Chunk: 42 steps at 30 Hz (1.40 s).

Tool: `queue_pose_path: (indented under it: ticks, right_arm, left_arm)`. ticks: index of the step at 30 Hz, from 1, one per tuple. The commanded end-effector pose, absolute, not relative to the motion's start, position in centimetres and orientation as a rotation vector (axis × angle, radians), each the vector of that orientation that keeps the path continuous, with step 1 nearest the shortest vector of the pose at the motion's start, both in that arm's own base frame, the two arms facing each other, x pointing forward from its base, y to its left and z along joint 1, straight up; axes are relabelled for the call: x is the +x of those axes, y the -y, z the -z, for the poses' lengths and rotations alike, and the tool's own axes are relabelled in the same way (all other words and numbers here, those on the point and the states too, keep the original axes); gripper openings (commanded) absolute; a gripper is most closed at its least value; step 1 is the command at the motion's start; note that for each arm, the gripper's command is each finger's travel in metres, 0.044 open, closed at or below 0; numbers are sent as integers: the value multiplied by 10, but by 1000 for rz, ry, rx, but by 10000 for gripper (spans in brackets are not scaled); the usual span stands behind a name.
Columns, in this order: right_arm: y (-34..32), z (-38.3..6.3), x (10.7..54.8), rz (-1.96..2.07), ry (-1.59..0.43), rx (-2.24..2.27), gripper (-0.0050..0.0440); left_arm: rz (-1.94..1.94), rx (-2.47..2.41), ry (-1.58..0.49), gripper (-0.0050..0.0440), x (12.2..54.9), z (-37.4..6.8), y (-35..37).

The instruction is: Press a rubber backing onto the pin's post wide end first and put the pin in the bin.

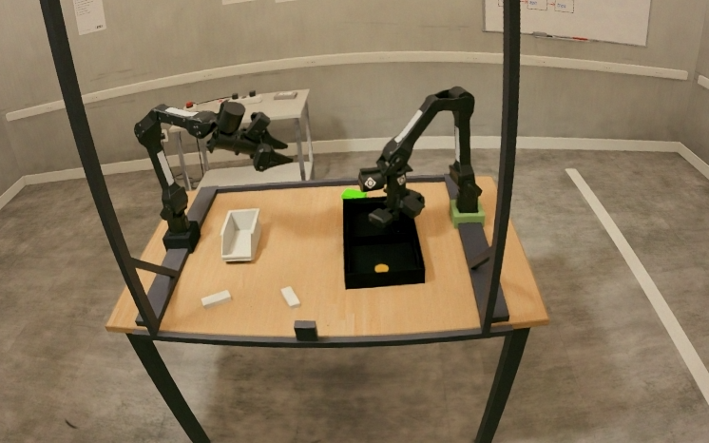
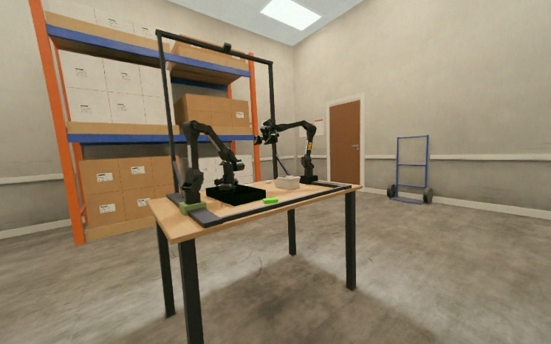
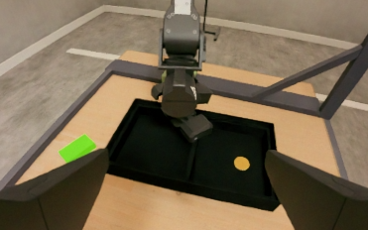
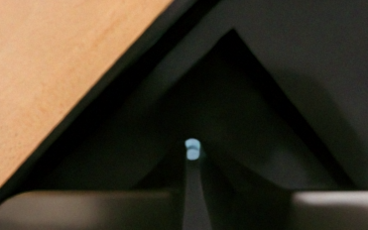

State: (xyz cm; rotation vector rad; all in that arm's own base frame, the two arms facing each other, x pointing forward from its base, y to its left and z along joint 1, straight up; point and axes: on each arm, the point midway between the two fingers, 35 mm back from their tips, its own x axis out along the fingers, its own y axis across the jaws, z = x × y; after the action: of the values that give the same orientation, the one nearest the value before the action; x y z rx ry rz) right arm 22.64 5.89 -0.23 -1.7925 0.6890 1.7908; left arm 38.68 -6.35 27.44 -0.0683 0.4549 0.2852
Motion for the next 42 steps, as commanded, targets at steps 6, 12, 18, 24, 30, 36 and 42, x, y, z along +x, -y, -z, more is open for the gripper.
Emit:
queue_pose_path:
  ticks: [6, 12, 18, 24, 30, 36, 42]
  right_arm:
    - [-61, -31, 232, -1760, -669, -1813, -3]
    - [-58, -36, 235, -1769, -674, -1808, -5]
    - [-54, -36, 240, -1779, -680, -1803, -43]
    - [-50, -39, 247, -1778, -681, -1803, -50]
    - [-51, -63, 249, -1758, -670, -1815, -50]
    - [-107, -67, 259, -1776, -678, -1800, -50]
    - [-169, -68, 270, -1777, -676, -1798, -50]
  left_arm:
    - [-282, -79, -436, 440, 386, -283, 63]
    - [-282, -79, -436, 440, 386, -283, 63]
    - [-202, -53, -463, 440, 385, -290, 64]
    - [51, 37, -569, 440, 378, -285, 70]
    - [182, 73, -604, 440, 371, -284, 74]
    - [258, 90, -620, 440, 367, -283, 77]
    - [268, 92, -629, 440, 366, -280, 77]
